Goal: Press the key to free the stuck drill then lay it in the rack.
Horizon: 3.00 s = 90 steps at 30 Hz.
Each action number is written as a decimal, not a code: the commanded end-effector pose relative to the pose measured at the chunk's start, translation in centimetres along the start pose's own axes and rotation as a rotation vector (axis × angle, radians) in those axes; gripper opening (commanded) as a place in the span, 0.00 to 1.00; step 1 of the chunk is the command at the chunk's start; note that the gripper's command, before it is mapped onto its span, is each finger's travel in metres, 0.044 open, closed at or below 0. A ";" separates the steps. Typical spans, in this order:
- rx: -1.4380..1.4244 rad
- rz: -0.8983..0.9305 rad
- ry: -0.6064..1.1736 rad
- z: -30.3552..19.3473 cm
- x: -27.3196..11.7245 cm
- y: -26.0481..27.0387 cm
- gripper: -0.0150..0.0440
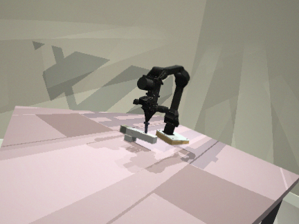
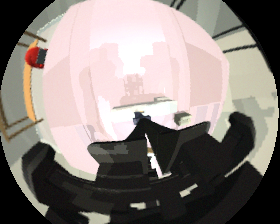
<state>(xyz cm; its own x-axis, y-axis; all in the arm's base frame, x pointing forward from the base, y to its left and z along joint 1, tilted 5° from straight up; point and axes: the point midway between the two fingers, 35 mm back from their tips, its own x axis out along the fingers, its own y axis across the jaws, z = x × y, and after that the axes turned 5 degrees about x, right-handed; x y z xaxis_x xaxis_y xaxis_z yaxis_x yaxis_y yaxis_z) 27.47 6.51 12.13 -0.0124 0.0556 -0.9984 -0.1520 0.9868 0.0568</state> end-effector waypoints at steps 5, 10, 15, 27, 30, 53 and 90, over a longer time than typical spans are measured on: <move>-0.001 0.001 0.030 -0.6 1.1 -0.1 0.25; -0.001 0.001 0.030 -0.8 1.3 -0.1 0.25; -0.001 0.001 0.030 -0.8 1.5 -0.1 0.25; -0.001 0.001 0.030 -0.9 1.9 0.0 0.25; -0.001 0.001 0.030 -0.9 2.0 0.0 0.25; -0.001 0.001 0.030 -1.0 3.1 0.0 0.25; -1.139 0.002 0.029 1.7 3.7 -11.7 1.00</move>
<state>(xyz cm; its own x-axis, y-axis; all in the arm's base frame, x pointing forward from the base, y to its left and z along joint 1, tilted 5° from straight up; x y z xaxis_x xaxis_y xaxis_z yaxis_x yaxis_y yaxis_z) 30.59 0.60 11.72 -0.0152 0.0520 -0.9985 -0.7285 0.6835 0.0466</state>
